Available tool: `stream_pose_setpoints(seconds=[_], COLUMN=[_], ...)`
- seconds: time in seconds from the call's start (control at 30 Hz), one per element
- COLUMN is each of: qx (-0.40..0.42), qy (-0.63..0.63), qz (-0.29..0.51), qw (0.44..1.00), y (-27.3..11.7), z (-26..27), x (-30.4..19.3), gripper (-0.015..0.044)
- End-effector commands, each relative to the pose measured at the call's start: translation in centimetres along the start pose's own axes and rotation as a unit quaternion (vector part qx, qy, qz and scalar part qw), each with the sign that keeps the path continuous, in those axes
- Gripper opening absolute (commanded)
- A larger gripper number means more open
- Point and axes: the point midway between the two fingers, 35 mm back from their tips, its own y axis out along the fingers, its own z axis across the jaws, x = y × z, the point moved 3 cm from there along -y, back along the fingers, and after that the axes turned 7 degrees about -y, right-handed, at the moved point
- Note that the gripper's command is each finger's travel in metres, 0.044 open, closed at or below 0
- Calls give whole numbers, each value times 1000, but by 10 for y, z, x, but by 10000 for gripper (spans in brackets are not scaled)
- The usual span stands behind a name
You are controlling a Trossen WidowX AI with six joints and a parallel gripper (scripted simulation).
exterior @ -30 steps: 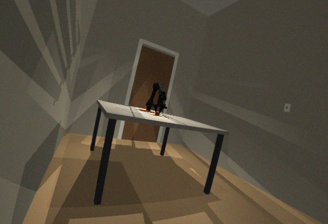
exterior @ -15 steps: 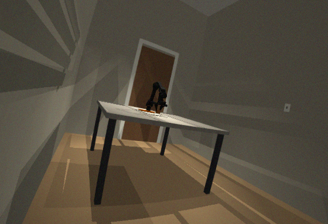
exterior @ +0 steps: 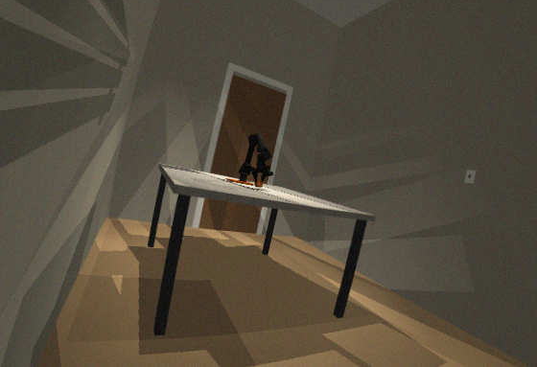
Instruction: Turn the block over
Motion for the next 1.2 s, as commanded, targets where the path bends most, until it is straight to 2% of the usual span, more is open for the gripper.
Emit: stream_pose_setpoints(seconds=[0.0,0.43,0.6,1.17], qx=[-2,-15,-15,-30], qy=[-2,-3,-3,-1], qz=[-32,-126,-132,-261], qw=[999,992,991,965], y=[-3,-3,-2,31], z=[0,2,2,1], x=[-1,-12,-13,-16], gripper=[0,0,0,0])
